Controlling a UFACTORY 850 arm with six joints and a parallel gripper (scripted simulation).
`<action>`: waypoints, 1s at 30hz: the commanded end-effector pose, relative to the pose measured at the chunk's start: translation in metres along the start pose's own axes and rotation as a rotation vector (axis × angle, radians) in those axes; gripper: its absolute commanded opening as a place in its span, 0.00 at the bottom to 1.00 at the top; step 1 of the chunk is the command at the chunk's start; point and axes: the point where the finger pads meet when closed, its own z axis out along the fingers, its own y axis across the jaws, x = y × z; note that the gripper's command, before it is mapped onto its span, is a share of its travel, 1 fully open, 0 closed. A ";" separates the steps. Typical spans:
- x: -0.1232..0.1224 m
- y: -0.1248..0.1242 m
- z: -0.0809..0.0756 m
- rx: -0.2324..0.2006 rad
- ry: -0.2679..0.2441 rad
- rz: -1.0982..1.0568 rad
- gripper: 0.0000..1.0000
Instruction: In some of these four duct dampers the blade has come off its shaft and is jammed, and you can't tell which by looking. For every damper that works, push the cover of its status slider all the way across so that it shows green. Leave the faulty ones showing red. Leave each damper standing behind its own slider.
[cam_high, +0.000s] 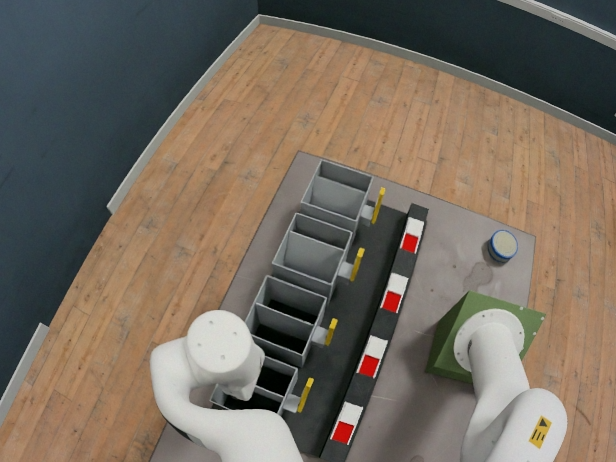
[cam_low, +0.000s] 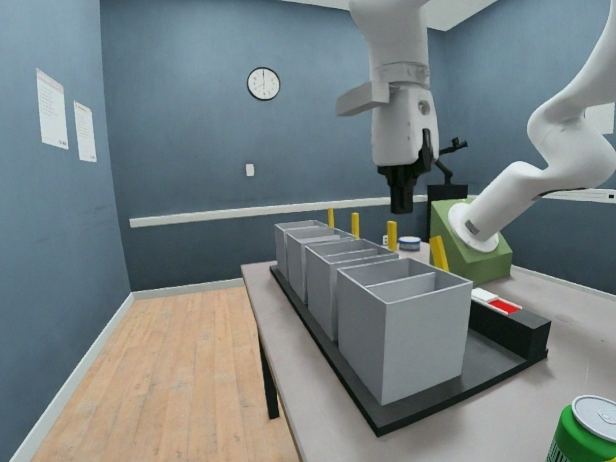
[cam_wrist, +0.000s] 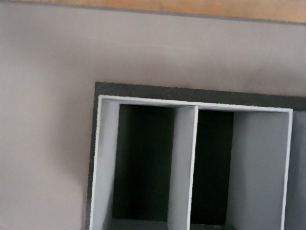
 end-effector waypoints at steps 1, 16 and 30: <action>0.001 0.000 -0.001 0.001 0.003 -0.168 0.00; 0.001 0.000 -0.001 0.001 0.004 -0.528 0.00; 0.001 -0.001 -0.001 0.000 0.004 -0.863 0.00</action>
